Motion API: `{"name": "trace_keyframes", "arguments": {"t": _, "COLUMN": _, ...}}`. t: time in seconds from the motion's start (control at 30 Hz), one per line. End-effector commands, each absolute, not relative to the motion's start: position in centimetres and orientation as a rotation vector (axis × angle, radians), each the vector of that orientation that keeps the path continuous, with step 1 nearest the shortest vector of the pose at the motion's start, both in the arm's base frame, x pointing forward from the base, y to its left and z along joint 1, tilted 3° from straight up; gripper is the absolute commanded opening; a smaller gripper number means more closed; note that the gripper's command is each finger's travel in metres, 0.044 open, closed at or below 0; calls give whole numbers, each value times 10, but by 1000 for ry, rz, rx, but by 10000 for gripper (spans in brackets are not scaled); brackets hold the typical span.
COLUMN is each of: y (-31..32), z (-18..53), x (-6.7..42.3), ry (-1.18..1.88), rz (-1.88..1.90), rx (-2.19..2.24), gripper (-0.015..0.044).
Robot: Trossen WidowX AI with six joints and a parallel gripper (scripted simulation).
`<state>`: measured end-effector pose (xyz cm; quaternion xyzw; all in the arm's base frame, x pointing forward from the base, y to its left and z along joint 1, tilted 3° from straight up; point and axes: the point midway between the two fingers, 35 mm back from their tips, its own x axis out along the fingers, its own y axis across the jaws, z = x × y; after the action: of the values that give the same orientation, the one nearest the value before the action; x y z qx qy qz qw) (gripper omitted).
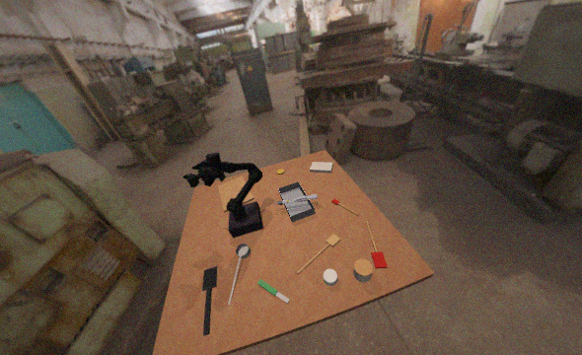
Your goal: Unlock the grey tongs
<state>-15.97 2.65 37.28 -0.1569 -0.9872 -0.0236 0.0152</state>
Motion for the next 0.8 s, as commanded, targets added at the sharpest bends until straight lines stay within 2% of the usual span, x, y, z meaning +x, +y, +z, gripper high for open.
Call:
{"name": "trace_keyframes", "arguments": {"t": 0.0, "y": 24, "z": 373, "x": -161, "ry": -3077, "rz": -95, "rx": -472, "gripper": 374}}
{"name": "trace_keyframes", "arguments": {"t": 0.13, "y": -11, "z": 372, "x": -172, "ry": -3115, "rz": -399, "rx": -236, "gripper": 269}}
{"name": "trace_keyframes", "arguments": {"t": 0.33, "y": -105, "z": 362, "x": -175, "ry": -2899, "rz": -1145, "rx": 392, "gripper": 260}}
{"name": "trace_keyframes", "arguments": {"t": 0.53, "y": -194, "z": 340, "x": -140, "ry": -2298, "rz": -1691, "rx": 925, "gripper": 260}}
{"name": "trace_keyframes", "arguments": {"t": 0.77, "y": -270, "z": 303, "x": -60, "ry": -1374, "rz": -1943, "rx": 1286, "gripper": 260}}
